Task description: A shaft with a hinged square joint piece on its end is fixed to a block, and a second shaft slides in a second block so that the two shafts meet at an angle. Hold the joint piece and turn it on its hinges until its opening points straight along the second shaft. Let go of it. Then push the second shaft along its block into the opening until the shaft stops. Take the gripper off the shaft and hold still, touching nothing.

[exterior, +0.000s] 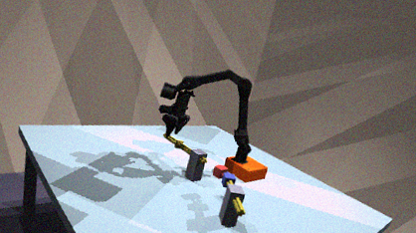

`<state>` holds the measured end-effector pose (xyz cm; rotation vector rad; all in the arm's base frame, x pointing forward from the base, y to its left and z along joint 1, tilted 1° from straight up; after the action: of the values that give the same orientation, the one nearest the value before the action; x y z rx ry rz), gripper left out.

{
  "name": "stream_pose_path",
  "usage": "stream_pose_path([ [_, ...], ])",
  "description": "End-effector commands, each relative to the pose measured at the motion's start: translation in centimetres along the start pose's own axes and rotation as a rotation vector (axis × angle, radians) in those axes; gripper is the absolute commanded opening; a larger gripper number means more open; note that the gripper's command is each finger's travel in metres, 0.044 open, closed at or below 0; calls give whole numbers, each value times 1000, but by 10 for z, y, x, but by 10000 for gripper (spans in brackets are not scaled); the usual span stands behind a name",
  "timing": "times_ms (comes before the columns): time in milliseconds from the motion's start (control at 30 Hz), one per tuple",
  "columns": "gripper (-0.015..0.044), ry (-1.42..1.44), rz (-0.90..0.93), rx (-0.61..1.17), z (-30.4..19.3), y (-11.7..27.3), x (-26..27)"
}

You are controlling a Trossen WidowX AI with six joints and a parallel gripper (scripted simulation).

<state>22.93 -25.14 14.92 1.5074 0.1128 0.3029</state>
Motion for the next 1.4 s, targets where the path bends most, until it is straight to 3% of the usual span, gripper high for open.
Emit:
stream_pose_path([
  [0,440,-116,13,0,-3,-6,-2],
  [400,440,-501,51,-5,-6,-22,-8],
  [1267,440,-507,51,-6,-7,-53,-6],
  [1367,361,-507,51,-6,-7,-53,-6],
])
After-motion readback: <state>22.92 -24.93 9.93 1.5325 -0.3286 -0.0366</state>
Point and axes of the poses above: the point midway between the two fingers, 35 mm back from their tips, its own y axis back along the fingers, its own x axis across the jaws, z = x × y, the point moved 5 cm from there along y, back along the fingers, and after that the axes turned 3 degrees about -y, right-handed, at the moved point
